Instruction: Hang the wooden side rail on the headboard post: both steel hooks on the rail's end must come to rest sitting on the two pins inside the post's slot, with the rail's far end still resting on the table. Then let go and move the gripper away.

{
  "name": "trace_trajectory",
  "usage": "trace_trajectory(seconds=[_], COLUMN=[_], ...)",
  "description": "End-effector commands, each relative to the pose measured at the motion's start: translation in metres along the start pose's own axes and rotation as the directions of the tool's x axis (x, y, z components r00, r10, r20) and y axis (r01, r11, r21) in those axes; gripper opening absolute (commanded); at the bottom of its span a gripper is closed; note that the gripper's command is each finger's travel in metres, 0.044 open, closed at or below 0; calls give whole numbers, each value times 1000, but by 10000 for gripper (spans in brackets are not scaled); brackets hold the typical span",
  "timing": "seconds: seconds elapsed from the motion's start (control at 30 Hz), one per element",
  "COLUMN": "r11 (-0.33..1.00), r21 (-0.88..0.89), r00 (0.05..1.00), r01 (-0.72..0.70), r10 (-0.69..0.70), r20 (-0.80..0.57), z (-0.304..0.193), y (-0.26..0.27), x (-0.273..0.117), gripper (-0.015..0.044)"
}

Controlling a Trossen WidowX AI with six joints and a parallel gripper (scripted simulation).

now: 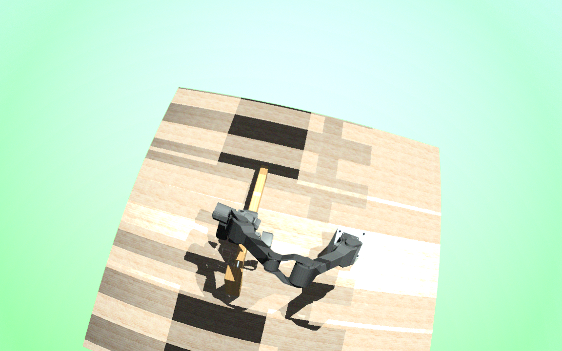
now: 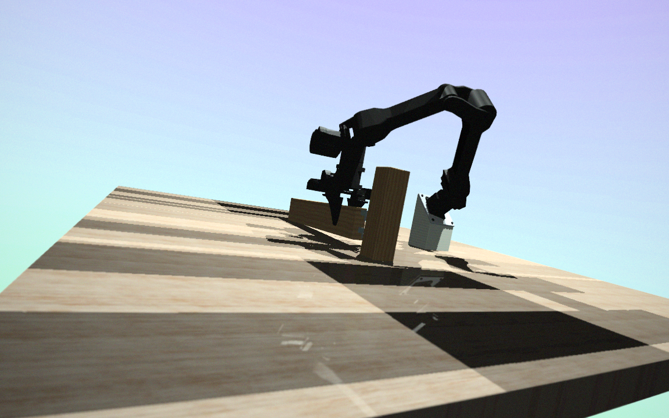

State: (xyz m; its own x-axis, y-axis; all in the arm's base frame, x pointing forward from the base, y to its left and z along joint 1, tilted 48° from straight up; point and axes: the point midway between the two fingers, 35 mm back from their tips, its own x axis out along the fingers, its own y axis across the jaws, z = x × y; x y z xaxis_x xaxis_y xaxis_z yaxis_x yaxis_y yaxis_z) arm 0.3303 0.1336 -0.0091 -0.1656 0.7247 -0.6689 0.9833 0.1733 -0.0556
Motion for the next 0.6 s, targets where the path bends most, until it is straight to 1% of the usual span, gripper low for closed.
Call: trace_trajectory(seconds=[0.0,0.57], r11=[1000,1000], r21=[5,5], r00=[1000,1000], r01=[-8,-8], r10=[8,8], r20=[2,2], z=[-1,-2], y=[2,2], x=[-3,-3], gripper=[0,0])
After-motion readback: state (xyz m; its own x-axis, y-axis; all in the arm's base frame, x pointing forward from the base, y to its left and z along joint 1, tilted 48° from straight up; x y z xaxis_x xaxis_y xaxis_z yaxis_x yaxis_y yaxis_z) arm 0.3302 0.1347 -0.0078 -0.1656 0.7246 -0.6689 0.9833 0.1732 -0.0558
